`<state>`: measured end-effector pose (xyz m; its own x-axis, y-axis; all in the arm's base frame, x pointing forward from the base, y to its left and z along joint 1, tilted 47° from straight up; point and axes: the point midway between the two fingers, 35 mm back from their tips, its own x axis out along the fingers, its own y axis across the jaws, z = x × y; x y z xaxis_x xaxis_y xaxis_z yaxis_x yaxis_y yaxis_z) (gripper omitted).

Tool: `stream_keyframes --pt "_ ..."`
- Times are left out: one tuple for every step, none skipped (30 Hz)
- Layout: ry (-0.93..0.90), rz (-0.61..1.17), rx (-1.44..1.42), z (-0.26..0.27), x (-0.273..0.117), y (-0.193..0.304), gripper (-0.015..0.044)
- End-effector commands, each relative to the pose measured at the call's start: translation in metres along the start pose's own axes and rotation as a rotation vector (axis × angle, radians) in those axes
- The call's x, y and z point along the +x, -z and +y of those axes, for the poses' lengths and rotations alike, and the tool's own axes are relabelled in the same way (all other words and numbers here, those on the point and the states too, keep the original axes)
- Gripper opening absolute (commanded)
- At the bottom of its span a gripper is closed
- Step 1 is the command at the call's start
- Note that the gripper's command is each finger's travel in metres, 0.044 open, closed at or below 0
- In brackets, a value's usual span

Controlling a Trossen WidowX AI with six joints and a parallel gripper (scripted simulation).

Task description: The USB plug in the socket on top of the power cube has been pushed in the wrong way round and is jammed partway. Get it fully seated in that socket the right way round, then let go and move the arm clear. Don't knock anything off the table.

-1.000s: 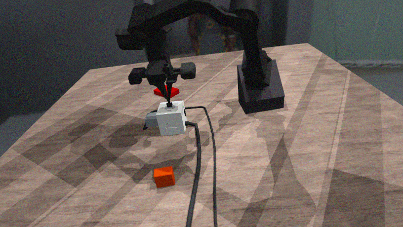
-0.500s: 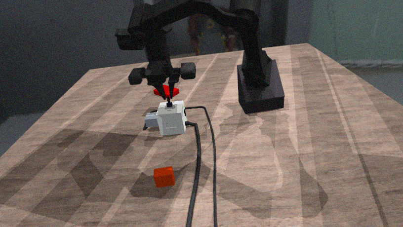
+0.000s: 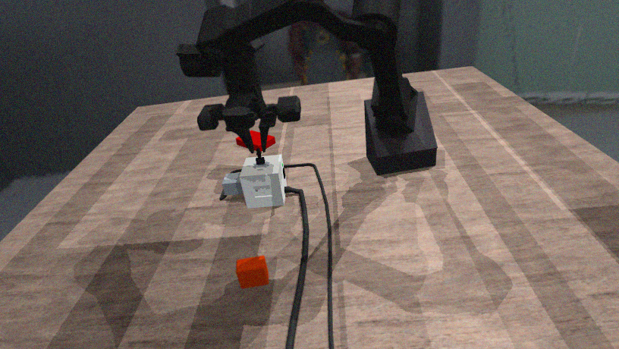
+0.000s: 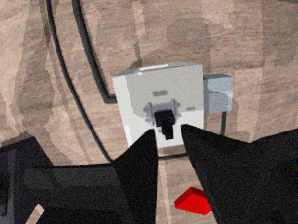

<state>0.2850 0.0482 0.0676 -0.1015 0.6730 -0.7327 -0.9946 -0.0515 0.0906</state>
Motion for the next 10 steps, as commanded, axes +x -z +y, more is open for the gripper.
stream_keyframes --pt "0.000 0.000 0.000 0.0000 -0.0020 0.0001 0.0095" --pt "0.000 0.000 0.000 0.0000 -0.0030 0.0002 0.0095" --pt "0.000 0.000 0.000 0.0000 -0.0040 0.0002 0.0095" --pt "0.000 0.000 0.000 0.0000 -0.0050 0.0003 0.0095" --pt "0.000 0.000 0.000 0.0000 -0.0060 0.0004 0.0095" --pt "0.000 0.000 0.000 0.0000 -0.0070 0.0004 0.0095" --pt "0.000 0.000 0.000 0.0000 -0.0080 0.0005 0.0095" --pt "0.000 0.000 0.000 0.0000 -0.0090 0.0006 0.0095" --pt "0.000 0.000 0.000 0.0000 -0.0100 0.0007 0.0095" --pt "0.000 0.000 0.000 -0.0001 -0.0110 0.0007 0.0095"
